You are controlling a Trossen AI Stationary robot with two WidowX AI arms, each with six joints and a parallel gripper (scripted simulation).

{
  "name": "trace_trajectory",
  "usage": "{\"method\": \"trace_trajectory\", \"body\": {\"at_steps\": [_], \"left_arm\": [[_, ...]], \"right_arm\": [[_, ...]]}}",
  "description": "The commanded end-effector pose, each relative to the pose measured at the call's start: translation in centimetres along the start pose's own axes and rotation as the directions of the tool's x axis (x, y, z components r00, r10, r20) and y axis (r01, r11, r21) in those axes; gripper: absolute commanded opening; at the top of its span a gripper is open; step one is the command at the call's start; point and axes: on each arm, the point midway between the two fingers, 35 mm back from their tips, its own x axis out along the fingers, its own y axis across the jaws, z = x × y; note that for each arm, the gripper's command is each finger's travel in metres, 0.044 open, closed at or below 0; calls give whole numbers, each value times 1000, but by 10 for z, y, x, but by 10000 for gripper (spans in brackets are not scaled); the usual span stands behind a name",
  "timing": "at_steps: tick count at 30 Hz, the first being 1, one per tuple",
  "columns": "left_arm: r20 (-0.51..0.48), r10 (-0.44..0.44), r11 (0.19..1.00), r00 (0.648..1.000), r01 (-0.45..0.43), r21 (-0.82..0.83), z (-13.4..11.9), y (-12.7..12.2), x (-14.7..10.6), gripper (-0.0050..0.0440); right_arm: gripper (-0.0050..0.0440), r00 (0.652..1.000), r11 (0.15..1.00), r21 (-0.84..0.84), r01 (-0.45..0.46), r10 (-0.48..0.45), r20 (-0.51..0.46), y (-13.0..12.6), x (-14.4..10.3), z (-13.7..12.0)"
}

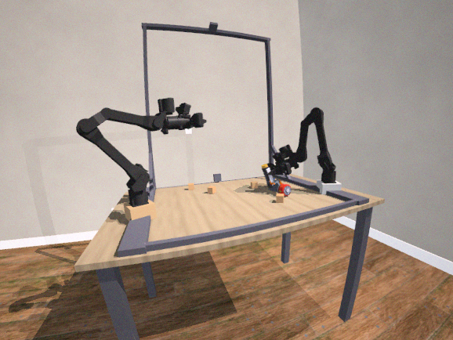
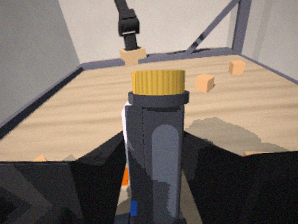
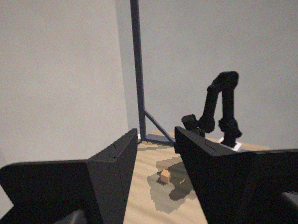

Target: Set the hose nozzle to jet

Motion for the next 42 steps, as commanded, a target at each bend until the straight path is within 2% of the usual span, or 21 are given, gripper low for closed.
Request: {"method": "trace_trajectory", "body": {"at_steps": [1, 7, 30, 36, 37, 40, 42], "left_arm": [[13, -1, 1000, 1000, 1, -8, 0, -2, 2, 170], [12, 0, 1000, 1000, 0, -5, 2, -1, 1, 170], [13, -5, 1000, 1000, 5, -18, 12, -3, 34, 170], [13, -4, 1000, 1000, 4, -17, 11, -3, 31, 170], [-35, -6, 1000, 999, 5, -21, 13, -3, 36, 170], [-11, -5, 1000, 1000, 5, -18, 12, -3, 34, 170], [-73, -6, 1000, 997, 4, -25, 14, -2, 40, 170]], "right_arm": [[173, 1000, 1000, 2, -5, 5, 16, 1, -1, 7], [173, 1000, 1000, 2, -5, 5, 16, 1, -1, 7], [173, 1000, 1000, 2, -5, 5, 16, 1, -1, 7], [173, 1000, 1000, 2, -5, 5, 16, 1, -1, 7], [173, 1000, 1000, 2, -5, 5, 16, 1, -1, 7], [173, 1000, 1000, 2, -5, 5, 16, 1, -1, 7], [173, 1000, 1000, 2, -5, 5, 16, 1, -1, 7]]}}
